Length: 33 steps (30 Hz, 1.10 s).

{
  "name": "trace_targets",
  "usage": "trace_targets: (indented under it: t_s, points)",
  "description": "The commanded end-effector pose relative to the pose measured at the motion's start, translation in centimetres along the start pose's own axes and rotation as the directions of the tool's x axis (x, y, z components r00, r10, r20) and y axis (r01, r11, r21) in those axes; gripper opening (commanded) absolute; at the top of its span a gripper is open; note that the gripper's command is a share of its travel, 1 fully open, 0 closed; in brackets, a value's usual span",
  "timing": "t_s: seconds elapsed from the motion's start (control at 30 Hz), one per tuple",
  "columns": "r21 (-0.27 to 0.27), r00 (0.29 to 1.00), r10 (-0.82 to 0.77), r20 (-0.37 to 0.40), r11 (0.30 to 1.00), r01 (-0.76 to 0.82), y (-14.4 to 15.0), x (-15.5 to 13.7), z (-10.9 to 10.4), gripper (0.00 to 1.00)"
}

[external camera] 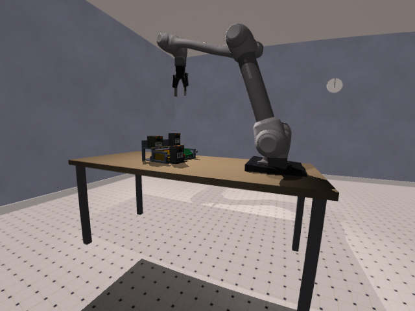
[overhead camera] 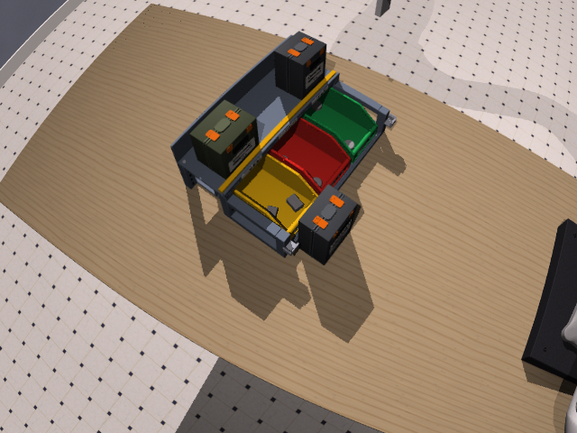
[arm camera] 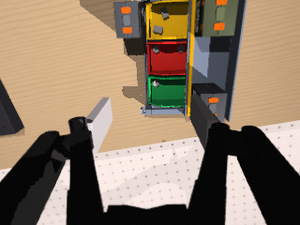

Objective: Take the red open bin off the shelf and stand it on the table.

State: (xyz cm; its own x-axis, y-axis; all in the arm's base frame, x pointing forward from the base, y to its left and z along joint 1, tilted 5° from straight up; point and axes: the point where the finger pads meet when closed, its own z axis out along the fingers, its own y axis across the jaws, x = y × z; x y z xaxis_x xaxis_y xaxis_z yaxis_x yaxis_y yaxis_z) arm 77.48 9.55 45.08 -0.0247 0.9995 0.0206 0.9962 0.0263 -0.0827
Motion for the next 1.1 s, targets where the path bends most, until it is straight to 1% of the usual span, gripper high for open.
trace_targets:
  t_s: [0.0, 1.07]
  points:
    - [0.0, 1.0, 0.0, 0.0, 1.0, 0.0, -0.07, -0.01, 0.02, 0.57]
    - [0.0, 1.0, 0.0, 0.0, 1.0, 0.0, -0.86, 0.09, 0.01, 0.57]
